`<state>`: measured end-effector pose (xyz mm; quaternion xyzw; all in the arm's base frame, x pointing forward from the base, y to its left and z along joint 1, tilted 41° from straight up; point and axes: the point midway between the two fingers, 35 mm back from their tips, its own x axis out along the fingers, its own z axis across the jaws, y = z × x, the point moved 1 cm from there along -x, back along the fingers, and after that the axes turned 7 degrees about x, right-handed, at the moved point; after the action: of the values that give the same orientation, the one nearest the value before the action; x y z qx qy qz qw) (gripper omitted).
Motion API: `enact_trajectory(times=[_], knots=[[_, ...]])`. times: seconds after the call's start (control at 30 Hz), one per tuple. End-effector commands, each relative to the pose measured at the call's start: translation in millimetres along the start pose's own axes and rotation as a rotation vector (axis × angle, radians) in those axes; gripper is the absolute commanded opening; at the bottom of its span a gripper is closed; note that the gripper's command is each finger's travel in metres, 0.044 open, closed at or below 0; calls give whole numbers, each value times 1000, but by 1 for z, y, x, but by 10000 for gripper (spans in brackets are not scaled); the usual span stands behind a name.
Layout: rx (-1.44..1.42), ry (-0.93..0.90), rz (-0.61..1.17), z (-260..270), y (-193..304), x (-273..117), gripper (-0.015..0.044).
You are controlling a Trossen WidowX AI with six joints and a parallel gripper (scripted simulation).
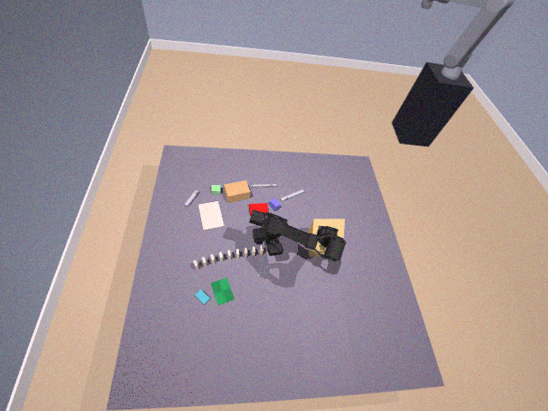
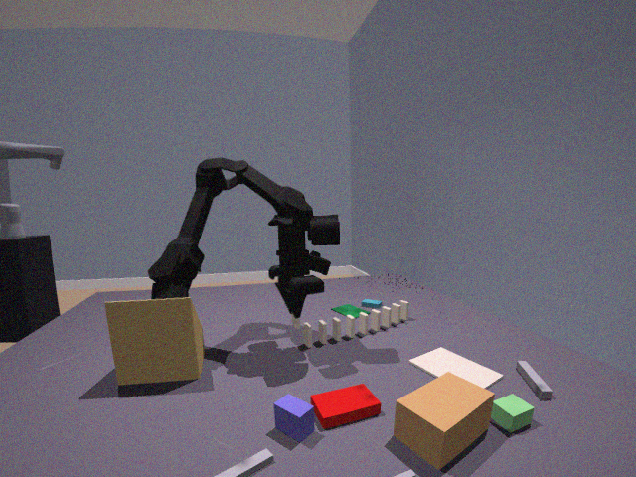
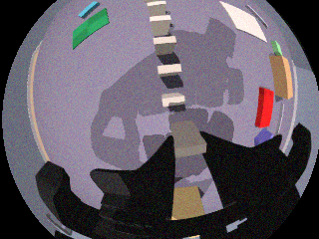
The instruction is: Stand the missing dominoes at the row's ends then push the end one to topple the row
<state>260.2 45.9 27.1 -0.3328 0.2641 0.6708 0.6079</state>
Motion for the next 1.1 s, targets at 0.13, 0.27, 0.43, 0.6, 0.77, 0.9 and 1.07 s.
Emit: enact_trajectory(times=[0.13, 0.27, 0.43, 0.6, 0.77, 0.9, 1.07], knots=[[8, -15, 11, 4, 8, 42, 107], [8, -18, 12, 5, 10, 50, 107], [8, -18, 12, 5, 10, 50, 107], [8, -18, 12, 5, 10, 50, 107], [8, -18, 12, 5, 10, 50, 238], [8, -18, 12, 5, 10, 50, 343], [8, -18, 12, 5, 10, 50, 440]])
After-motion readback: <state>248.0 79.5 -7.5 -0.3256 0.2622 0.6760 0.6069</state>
